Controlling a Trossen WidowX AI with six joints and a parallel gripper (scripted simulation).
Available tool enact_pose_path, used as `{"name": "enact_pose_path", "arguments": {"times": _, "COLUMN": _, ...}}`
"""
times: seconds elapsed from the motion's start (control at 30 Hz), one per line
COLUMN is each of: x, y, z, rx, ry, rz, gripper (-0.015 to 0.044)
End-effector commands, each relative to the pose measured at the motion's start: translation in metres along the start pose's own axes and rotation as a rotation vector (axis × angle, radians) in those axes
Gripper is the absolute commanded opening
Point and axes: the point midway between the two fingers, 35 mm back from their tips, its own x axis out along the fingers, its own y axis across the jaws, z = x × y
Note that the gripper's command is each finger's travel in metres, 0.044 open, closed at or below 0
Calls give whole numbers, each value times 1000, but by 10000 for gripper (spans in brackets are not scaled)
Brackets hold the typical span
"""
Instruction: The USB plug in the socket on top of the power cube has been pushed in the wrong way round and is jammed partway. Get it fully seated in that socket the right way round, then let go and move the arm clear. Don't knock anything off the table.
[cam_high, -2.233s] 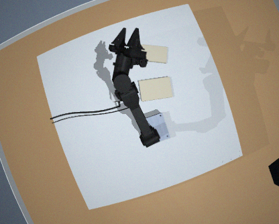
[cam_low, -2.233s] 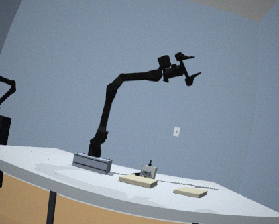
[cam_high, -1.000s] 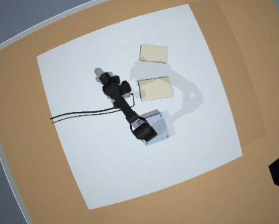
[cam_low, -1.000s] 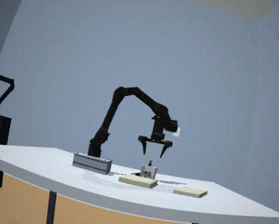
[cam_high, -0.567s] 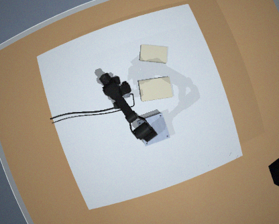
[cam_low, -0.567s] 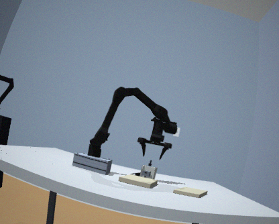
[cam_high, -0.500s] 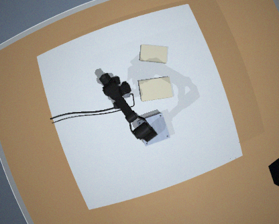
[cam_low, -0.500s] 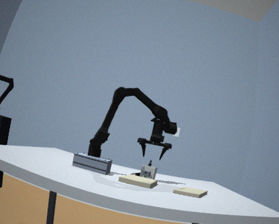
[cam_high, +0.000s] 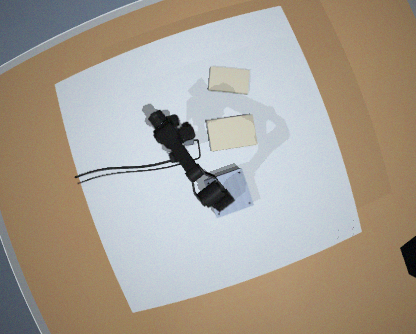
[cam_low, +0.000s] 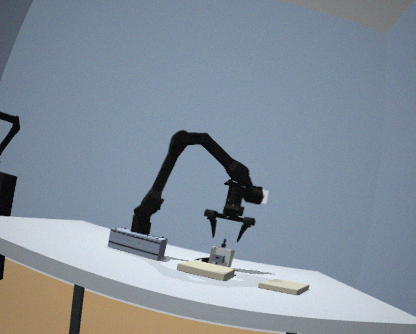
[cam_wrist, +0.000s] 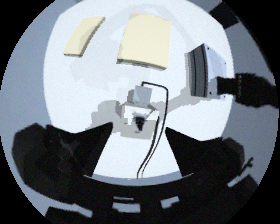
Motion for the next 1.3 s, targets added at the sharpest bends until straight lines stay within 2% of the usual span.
{"name": "enact_pose_path", "arguments": {"times": 0.0, "x": 3, "y": 0, "z": -1, "rx": 7, "ry": 2, "rz": -3, "gripper": 440}}
{"name": "enact_pose_path", "arguments": {"times": 0.53, "x": 1, "y": 0, "z": 0, "rx": 0, "ry": 0, "rz": -1, "gripper": 20}}
{"name": "enact_pose_path", "arguments": {"times": 0.63, "x": 1, "y": 0, "z": 0, "rx": 0, "ry": 0, "rz": -1, "gripper": 0}}
{"name": "enact_pose_path", "arguments": {"times": 1.27, "x": -1, "y": 0, "z": 0, "rx": 0, "ry": -1, "rz": -1, "gripper": 0}}
